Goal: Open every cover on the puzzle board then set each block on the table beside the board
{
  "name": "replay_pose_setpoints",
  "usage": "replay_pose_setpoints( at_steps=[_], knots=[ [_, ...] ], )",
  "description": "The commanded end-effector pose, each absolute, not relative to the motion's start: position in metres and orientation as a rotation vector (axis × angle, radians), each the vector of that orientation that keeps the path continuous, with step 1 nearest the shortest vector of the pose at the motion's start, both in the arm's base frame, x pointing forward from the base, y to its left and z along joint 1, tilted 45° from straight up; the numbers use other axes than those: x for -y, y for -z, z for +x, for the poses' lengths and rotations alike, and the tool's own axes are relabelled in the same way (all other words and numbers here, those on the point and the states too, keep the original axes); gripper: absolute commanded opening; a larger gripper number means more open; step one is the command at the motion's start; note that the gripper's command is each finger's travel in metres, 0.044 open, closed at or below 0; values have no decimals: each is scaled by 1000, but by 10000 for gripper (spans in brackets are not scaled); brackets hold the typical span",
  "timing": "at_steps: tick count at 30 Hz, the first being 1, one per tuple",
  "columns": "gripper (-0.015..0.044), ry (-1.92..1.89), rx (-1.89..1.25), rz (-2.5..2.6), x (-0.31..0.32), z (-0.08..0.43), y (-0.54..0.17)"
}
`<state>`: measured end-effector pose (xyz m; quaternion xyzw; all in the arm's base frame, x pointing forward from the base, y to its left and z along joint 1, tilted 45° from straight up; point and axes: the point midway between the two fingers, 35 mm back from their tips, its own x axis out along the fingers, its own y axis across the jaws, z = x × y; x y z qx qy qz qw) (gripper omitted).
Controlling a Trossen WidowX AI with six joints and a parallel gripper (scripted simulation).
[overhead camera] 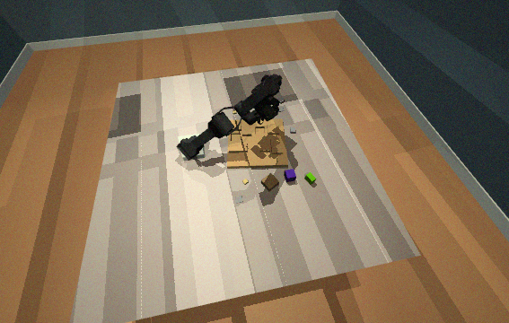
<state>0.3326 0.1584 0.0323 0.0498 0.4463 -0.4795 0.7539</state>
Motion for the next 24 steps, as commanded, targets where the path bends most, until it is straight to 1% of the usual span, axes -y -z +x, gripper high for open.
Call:
replay_pose_setpoints(
  at_steps=[1, 24],
  knots=[
    [80, 1044, -973, 110, -149, 332, -46],
    [80, 1039, -980, 111, -90, 312, -112]
  ],
)
